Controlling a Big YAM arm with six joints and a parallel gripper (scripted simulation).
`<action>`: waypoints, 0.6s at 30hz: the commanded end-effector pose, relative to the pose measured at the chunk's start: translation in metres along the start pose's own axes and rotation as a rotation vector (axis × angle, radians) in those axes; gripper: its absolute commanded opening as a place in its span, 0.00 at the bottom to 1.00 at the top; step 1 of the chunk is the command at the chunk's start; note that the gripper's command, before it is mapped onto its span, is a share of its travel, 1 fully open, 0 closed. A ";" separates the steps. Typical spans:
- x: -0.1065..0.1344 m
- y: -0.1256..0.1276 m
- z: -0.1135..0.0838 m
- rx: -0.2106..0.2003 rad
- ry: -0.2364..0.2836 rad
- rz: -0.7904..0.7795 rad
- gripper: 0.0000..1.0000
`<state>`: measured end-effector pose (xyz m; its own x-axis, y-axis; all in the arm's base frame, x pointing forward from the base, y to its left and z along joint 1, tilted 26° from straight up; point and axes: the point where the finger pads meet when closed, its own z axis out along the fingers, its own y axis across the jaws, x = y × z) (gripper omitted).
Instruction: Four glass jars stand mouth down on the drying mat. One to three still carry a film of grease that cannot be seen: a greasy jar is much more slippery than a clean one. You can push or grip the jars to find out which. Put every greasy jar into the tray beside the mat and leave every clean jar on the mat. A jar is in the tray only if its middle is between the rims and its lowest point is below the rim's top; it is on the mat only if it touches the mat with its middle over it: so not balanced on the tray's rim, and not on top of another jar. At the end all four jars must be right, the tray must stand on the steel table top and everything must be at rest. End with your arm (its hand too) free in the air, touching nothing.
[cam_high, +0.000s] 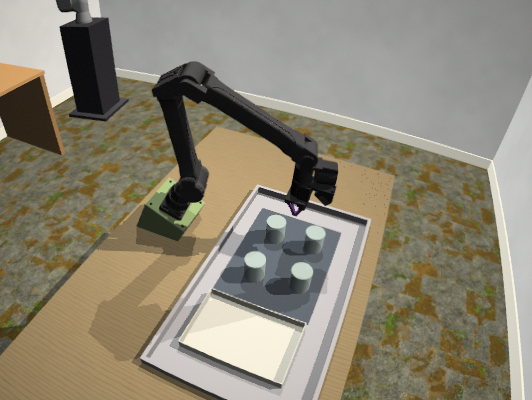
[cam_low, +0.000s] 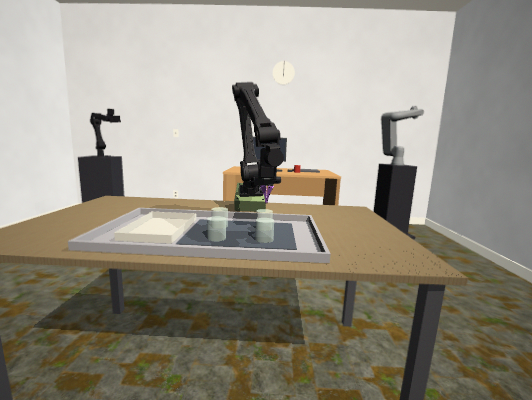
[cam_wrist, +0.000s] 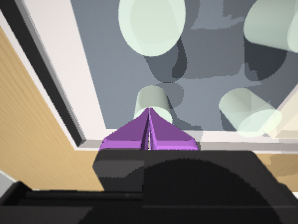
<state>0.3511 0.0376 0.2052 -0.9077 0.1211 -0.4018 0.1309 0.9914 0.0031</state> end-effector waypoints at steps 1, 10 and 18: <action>-0.022 0.001 -0.015 -0.002 -0.037 0.022 0.00; -0.030 0.000 -0.022 -0.002 -0.037 0.022 0.00; -0.031 0.000 -0.003 -0.002 -0.037 0.022 0.00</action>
<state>0.3609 0.0375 0.2169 -0.9020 0.1263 -0.4128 0.1356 0.9907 0.0068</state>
